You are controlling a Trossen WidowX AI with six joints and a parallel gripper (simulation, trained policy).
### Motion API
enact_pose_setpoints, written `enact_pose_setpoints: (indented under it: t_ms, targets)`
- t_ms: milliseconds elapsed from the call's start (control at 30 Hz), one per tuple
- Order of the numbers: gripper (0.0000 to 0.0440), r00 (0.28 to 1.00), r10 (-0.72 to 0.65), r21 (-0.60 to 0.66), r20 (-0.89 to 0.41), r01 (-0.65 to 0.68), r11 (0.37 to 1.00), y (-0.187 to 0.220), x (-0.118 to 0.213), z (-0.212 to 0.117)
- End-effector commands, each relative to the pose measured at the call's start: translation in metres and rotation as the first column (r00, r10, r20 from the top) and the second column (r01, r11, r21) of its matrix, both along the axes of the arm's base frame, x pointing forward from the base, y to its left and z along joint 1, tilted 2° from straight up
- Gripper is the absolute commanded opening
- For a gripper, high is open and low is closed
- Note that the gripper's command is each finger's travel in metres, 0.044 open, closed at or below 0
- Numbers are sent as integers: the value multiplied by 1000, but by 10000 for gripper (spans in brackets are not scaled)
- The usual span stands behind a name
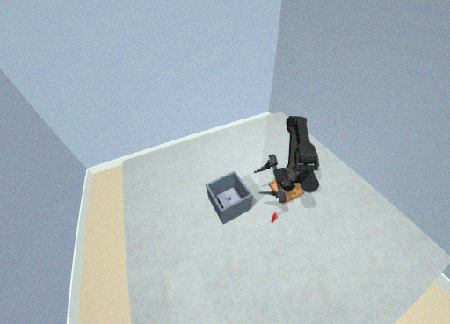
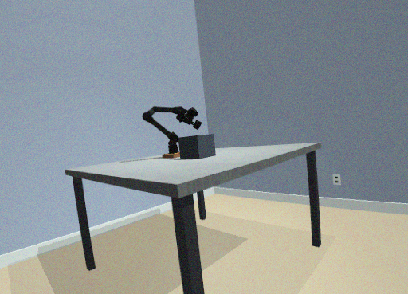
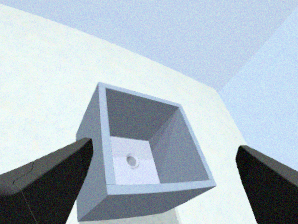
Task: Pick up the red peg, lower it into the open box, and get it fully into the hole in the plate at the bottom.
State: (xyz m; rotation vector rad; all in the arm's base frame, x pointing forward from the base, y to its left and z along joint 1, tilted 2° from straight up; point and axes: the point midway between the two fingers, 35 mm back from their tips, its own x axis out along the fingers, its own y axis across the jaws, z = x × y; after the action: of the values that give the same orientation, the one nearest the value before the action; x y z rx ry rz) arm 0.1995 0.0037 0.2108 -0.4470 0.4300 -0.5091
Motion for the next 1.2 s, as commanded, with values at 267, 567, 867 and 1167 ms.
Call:
enact_pose_setpoints:
  t_ms: [267,567,867,1167]
  targets:
    - [440,997,-47,300,-61,64,952,15,11,-12]
    - [440,981,-125,552,-150,188,812,29,18,-23]
    - [440,932,-205,709,-300,361,605,44,18,-39]
    - [440,827,-267,742,-494,561,366,60,11,-59]
